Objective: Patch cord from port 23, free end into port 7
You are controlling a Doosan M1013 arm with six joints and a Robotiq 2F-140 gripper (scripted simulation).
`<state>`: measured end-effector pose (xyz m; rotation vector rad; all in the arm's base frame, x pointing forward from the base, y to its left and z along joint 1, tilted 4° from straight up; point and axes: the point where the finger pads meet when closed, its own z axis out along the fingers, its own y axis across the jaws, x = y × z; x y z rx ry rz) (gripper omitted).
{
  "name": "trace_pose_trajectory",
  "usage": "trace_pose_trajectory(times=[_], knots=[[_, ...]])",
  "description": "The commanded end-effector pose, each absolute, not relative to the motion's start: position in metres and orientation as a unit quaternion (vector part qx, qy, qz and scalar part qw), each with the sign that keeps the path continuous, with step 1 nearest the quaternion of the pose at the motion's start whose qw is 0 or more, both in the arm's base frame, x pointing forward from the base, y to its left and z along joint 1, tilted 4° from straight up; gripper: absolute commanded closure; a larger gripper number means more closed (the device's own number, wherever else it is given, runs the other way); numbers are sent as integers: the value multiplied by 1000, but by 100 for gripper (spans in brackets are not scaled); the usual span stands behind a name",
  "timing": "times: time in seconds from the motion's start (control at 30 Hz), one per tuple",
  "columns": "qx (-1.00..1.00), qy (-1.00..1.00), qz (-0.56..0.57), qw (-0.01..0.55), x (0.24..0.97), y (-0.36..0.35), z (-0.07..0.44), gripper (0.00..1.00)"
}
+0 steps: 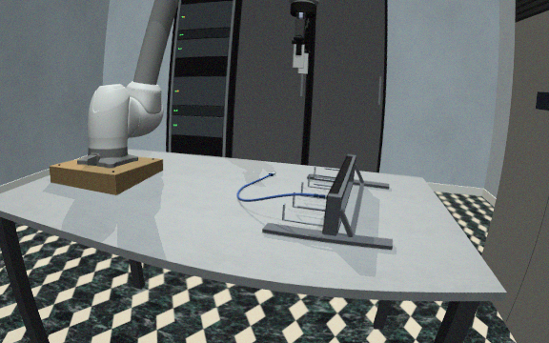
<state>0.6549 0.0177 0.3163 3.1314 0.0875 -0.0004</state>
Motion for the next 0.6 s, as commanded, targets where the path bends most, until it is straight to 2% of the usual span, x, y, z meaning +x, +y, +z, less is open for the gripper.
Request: trace_pose_trajectory(times=[0.0, 0.3, 0.33, 0.57], knots=[[995, 99, 1, -6, 647, 41, 282, 0], [979, 204, 3, -12, 638, 85, 240, 0], [968, 249, 4, -15, 633, 103, 221, 0], [936, 350, 6, -20, 615, 145, 180, 0]])
